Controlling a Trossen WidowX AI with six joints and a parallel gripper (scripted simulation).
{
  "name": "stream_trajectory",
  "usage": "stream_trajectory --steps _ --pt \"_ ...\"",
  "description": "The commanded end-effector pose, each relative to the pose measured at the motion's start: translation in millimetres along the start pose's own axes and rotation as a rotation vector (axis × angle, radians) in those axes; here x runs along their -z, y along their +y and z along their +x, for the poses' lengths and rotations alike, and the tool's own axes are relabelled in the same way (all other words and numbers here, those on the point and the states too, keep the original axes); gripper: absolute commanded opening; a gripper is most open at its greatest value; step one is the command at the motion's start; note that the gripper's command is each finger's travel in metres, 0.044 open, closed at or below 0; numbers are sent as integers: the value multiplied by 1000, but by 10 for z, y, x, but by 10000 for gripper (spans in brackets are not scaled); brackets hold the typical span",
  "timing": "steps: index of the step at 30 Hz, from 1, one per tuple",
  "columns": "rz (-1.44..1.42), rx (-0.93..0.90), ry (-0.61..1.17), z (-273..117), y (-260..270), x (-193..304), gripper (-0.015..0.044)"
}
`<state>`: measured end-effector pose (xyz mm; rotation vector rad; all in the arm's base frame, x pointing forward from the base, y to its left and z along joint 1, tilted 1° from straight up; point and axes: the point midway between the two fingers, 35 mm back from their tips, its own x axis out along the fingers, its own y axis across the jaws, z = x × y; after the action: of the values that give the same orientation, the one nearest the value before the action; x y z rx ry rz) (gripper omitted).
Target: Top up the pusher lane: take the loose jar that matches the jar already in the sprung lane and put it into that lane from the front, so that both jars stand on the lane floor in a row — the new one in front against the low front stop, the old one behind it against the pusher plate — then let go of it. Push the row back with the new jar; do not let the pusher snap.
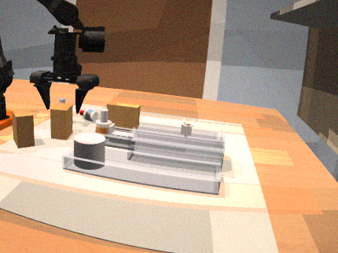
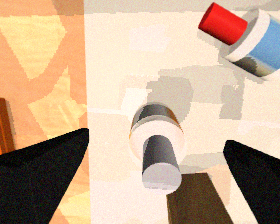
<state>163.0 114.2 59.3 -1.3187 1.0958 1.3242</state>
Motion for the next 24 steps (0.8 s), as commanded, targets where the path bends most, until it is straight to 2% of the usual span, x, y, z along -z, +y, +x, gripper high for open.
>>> stream_trajectory --steps 1,4,14,22,24 --pt "-2 0 6 71 -2 9 440" --pt "-2 0 6 94 0 10 440" --pt "-2 0 6 94 0 10 177" --pt "-2 0 6 94 0 10 124" --pt "-2 0 6 87 -2 9 72"
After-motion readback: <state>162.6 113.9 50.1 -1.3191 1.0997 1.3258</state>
